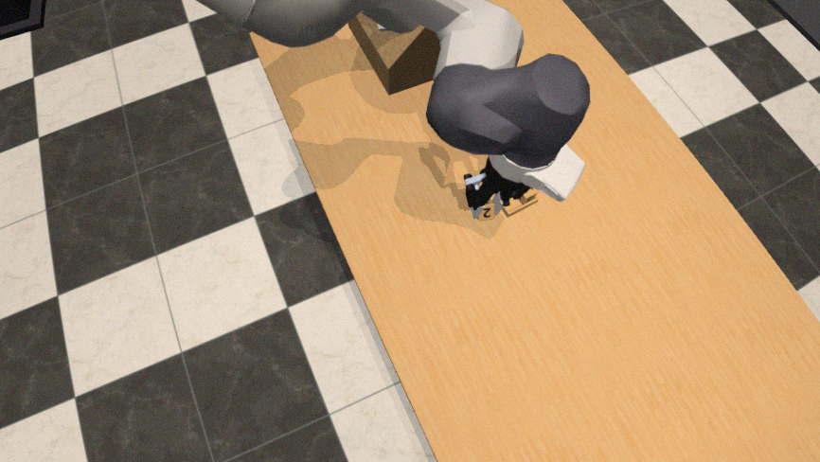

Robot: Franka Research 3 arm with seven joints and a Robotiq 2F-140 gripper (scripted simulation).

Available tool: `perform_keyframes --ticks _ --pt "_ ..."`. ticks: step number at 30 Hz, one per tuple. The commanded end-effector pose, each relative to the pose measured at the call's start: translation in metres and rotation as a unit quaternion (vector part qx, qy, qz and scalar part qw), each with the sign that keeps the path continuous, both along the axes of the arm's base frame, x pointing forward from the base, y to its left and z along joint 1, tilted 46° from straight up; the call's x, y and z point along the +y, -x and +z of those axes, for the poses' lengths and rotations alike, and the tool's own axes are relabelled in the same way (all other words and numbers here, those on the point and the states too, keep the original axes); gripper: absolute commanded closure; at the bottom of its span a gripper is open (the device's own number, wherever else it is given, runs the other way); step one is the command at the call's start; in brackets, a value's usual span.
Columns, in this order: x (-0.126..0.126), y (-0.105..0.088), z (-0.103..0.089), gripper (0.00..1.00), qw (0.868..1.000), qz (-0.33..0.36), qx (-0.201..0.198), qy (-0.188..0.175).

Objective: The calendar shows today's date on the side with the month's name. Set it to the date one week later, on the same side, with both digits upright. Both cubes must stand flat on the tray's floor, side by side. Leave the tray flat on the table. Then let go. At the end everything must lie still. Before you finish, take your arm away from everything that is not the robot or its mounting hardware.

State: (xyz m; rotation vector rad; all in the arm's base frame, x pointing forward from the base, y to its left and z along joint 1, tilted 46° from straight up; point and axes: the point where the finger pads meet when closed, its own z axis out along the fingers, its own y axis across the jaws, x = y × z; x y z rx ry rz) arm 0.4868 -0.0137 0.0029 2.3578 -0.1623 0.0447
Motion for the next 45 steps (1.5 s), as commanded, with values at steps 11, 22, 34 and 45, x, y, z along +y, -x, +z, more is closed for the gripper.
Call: perform_keyframes --ticks 11,22,34,45 --pt "-0.007 0.005 0.001 0.83 0.994 -0.029 0.105 0.007" --pt "-0.006 0.002 -0.001 0.83 0.980 -0.097 0.175 -0.005" --pt "-0.008 -0.002 -0.001 0.83 0.973 -0.124 0.197 -0.004" --pt "-0.008 -0.003 -0.003 0.83 0.946 -0.188 0.263 -0.015"
